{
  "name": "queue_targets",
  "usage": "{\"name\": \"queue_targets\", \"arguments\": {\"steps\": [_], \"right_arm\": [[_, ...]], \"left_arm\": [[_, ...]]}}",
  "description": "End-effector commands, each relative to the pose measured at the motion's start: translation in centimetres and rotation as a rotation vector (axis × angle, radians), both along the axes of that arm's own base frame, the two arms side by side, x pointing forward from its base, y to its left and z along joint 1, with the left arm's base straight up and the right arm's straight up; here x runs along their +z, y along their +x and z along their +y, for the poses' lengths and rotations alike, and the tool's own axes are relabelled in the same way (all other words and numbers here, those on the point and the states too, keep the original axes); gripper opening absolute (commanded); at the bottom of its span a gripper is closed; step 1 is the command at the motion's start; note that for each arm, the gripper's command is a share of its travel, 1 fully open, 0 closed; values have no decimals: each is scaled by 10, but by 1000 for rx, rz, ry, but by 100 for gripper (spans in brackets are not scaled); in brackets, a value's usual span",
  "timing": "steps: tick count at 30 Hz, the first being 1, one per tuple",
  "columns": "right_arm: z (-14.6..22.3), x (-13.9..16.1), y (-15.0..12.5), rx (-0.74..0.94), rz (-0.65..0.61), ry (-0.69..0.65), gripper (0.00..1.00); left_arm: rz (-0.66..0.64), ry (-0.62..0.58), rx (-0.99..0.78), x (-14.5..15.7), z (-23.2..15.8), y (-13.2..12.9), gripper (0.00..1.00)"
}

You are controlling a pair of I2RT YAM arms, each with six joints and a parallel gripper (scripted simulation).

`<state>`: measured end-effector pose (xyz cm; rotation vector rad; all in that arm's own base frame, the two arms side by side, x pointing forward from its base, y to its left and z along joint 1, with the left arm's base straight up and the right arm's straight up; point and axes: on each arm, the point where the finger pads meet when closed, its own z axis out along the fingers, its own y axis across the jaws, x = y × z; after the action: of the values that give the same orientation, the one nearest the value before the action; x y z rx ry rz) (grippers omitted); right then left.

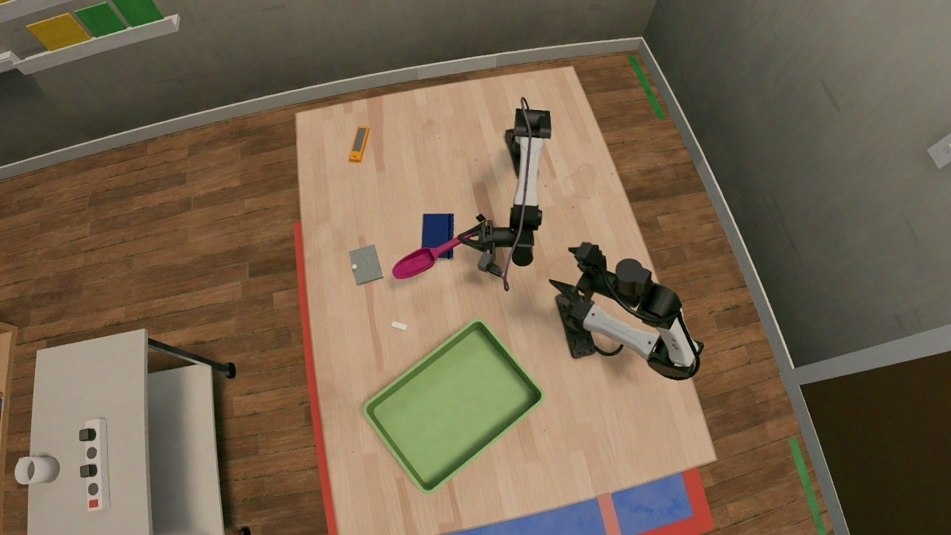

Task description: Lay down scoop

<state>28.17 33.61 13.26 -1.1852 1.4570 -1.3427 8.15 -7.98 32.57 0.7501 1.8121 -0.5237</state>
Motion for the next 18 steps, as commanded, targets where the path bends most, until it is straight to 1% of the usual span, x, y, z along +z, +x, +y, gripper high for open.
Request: {"name": "queue_targets", "arguments": {"steps": [1,7,9,12,18], "right_arm": [[12,9,0,26,-53,23,11],[16,10,0,30,-58,21,11],[17,6,0,33,-56,9,11],[21,18,1,32,-68,38,11],[27,18,2,35,-75,40,11]], "left_arm": [[-5,-7,0,3,1,-1,100],[-5,-7,0,3,1,-1,100],[-5,-7,0,3,1,-1,100],[-5,-7,0,3,1,-1,100],[-5,-7,0,3,1,-1,100]]}}
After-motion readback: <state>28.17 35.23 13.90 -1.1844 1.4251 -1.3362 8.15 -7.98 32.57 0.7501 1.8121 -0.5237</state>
